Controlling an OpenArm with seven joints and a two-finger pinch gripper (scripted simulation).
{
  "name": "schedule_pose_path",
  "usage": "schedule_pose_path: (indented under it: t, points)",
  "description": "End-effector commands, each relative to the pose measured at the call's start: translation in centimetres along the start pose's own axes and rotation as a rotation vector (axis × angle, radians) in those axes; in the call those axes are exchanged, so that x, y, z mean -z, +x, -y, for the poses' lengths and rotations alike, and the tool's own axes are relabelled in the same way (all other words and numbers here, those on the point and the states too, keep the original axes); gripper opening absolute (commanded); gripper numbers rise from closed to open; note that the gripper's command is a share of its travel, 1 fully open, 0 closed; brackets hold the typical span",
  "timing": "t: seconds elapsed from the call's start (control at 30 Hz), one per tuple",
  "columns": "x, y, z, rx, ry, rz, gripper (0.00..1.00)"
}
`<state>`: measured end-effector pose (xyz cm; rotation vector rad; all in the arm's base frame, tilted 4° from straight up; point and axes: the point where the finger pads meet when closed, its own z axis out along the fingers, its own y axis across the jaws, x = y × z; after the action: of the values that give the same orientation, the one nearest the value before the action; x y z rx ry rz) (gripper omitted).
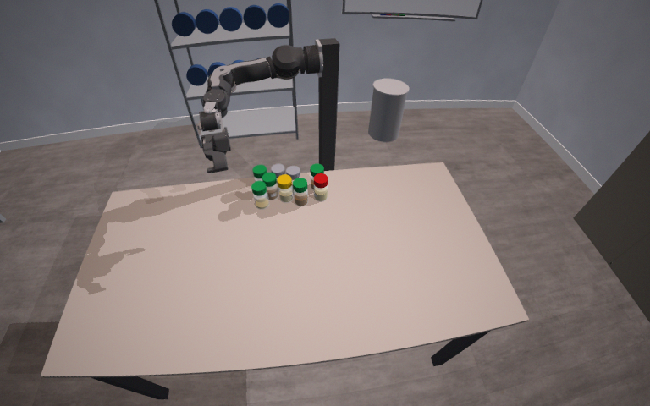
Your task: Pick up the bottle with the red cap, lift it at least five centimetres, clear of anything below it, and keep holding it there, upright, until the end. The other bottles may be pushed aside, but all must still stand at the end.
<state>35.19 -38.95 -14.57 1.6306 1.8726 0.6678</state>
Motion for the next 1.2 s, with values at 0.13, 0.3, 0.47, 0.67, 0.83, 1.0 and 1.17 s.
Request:
schedule_pose_path:
  t: [0.13, 0.3, 0.47, 0.67, 0.83, 1.0, 1.17]
  points:
    - [0.1, 0.0, -0.1, 0.0, -0.004, 0.001, 1.0]
    - [0.1, 0.0, -0.1, 0.0, -0.004, 0.001, 1.0]
    - [0.1, 0.0, -0.1, 0.0, -0.004, 0.001, 1.0]
    - [0.6, 2.3, 0.2, 0.04, 0.026, -0.056, 0.45]
    - [1.1, 5.2, 0.6, 0.089, 0.064, -0.127, 0.45]
    - [1.3, 5.8, 0.7, 0.099, 0.071, -0.141, 0.45]
    - [1.7, 7.0, 0.8, 0.123, 0.08, -0.17, 0.45]
